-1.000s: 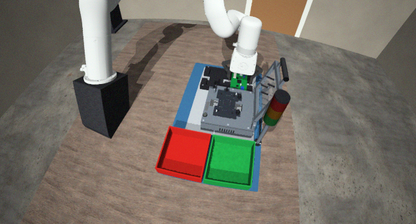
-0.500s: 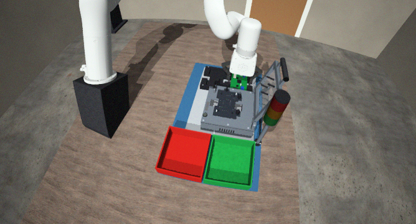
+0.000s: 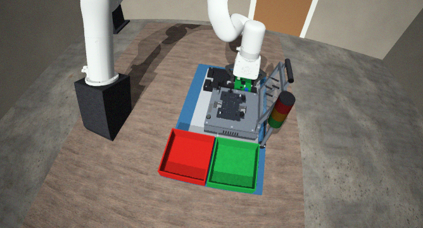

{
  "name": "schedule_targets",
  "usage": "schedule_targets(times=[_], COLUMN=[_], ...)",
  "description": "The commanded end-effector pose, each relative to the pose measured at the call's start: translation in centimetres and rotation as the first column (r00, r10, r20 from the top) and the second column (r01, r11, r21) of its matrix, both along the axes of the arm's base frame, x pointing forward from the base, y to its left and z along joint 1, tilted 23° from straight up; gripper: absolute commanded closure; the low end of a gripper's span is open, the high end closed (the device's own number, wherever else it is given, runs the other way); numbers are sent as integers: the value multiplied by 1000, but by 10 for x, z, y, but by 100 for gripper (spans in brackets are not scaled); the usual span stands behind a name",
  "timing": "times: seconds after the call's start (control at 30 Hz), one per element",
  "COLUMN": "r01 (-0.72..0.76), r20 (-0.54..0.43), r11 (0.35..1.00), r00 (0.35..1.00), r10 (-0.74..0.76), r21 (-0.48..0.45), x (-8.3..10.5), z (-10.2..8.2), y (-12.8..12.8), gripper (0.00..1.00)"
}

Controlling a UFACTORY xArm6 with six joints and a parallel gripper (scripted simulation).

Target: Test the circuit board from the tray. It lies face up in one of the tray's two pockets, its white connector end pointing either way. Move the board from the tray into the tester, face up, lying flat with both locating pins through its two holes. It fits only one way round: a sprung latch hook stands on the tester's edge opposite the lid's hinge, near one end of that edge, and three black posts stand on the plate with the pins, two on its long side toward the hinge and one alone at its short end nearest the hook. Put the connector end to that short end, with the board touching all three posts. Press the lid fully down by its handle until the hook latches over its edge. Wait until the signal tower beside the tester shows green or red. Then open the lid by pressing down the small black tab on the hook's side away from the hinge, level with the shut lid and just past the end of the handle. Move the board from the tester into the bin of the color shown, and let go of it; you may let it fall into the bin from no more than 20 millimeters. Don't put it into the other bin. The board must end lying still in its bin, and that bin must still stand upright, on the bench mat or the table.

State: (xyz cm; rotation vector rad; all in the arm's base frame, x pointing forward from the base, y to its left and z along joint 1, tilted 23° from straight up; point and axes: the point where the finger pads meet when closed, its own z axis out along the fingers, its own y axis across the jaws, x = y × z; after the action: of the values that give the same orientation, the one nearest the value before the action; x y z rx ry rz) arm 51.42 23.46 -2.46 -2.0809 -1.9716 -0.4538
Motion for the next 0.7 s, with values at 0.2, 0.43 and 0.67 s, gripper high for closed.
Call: schedule_targets(times=[0.2,0.43,0.67], r01=[1,1,1], r20=[4,4,4], r11=[1000,1000,1000], r00=[1000,1000,1000], r10=[-1,-1,-1], r21=[1,1,1], x=[2,2,2], z=[2,2,2], y=[0,0,0], gripper=[5,5,11])
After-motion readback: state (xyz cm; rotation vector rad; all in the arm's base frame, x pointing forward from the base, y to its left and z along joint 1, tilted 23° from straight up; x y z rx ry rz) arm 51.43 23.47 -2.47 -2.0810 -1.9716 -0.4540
